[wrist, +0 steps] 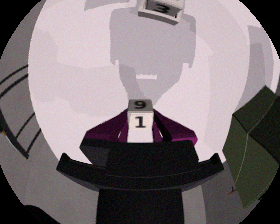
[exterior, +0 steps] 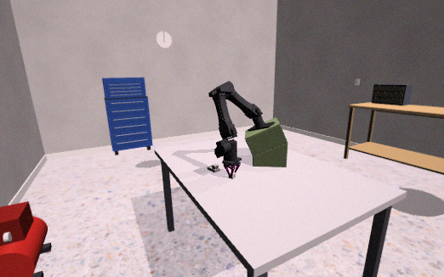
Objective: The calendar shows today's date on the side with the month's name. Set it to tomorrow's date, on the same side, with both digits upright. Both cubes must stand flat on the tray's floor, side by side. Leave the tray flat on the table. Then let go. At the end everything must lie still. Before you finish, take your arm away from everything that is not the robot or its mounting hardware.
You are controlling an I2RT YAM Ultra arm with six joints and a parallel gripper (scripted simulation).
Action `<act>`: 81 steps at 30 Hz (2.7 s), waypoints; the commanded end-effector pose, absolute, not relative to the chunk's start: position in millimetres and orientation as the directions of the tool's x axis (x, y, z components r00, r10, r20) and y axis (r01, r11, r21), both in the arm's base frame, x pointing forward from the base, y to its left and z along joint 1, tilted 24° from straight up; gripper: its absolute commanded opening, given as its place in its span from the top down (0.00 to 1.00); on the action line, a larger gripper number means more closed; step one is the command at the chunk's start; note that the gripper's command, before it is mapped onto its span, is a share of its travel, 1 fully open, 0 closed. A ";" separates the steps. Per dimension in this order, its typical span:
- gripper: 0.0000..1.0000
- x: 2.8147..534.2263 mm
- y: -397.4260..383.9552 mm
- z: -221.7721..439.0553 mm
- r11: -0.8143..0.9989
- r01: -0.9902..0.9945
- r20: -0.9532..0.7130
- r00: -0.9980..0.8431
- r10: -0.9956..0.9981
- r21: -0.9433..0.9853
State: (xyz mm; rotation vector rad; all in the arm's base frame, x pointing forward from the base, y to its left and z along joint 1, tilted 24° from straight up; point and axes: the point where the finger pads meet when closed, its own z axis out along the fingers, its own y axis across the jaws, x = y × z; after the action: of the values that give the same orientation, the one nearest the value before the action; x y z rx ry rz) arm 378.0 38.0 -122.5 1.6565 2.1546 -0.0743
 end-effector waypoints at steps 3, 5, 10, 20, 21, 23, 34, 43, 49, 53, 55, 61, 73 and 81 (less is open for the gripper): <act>0.74 380.7 39.6 -119.8 0.291 0.932 -0.357 -0.202 0.912 0.217; 0.74 380.7 39.6 -119.8 0.291 0.932 -0.357 -0.202 0.912 0.217; 0.74 380.7 39.6 -119.8 0.291 0.932 -0.357 -0.202 0.912 0.217; 0.74 380.7 39.6 -119.8 0.291 0.932 -0.357 -0.202 0.912 0.217; 0.74 380.7 39.6 -119.8 0.291 0.932 -0.357 -0.202 0.912 0.217; 0.74 380.7 39.6 -119.8 0.291 0.932 -0.357 -0.202 0.912 0.217; 0.74 380.7 39.6 -119.7 0.291 0.932 -0.357 -0.202 0.912 0.217; 0.74 373.0 47.1 -96.4 0.291 0.932 -0.357 -0.202 0.912 0.218; 0.74 359.8 60.1 -56.0 0.291 0.932 -0.357 -0.202 0.912 0.218; 0.74 355.9 63.8 -44.2 0.291 0.932 -0.356 -0.202 0.912 0.218; 0.74 353.1 66.7 -35.4 0.291 0.932 -0.356 -0.202 0.912 0.218; 0.74 350.9 68.8 -28.8 0.291 0.932 -0.356 -0.202 0.912 0.218; 0.74 351.2 67.5 -28.3 0.328 0.923 -0.365 -0.239 0.900 0.203; 0.74 353.2 57.2 -24.2 0.591 0.803 -0.410 -0.514 0.754 0.080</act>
State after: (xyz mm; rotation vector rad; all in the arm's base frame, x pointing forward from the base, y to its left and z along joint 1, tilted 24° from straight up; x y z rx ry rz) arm 353.5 57.5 -27.8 1.4356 2.3120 -0.1257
